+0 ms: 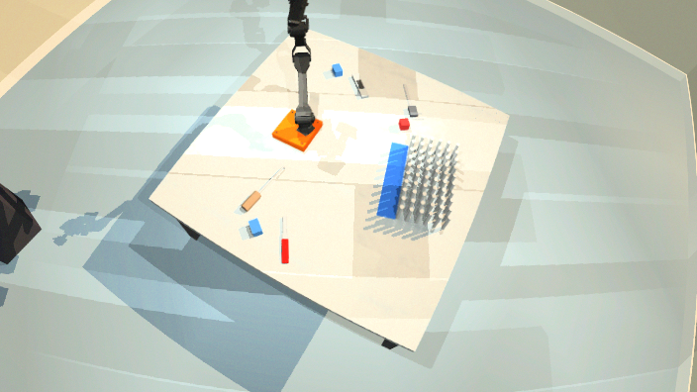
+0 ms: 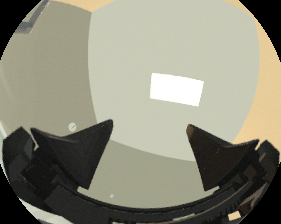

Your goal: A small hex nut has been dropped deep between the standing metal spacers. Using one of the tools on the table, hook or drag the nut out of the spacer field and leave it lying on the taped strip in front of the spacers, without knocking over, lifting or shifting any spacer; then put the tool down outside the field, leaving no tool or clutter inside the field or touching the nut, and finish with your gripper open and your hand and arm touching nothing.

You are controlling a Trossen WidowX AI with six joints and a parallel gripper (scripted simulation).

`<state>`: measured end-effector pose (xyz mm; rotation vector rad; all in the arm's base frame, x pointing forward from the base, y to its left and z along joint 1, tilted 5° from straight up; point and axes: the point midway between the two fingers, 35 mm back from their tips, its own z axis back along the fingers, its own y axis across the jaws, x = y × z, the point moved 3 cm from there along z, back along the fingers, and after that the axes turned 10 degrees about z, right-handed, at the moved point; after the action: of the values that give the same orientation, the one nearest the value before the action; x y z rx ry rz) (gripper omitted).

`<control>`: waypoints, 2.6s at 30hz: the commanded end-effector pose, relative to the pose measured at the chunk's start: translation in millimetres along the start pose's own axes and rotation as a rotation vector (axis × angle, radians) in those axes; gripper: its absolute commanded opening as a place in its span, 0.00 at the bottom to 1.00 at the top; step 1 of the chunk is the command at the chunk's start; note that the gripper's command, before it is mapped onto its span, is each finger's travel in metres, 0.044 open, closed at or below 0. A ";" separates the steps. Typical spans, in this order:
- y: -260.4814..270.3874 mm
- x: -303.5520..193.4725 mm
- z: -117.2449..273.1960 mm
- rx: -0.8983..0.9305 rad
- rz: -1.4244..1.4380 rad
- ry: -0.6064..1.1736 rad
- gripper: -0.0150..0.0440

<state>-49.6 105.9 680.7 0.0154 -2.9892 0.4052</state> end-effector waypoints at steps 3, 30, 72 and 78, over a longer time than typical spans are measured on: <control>-73.5 -63.4 18.3 -0.153 -0.064 0.119 1.00; -135.6 -348.2 172.0 -0.416 -0.354 0.755 1.00; 84.4 -475.3 493.5 -0.005 -0.488 1.801 1.00; 84.4 -475.3 493.5 -0.005 -0.488 1.801 1.00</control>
<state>360.7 53.2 130.0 0.2317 -1.1521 0.1441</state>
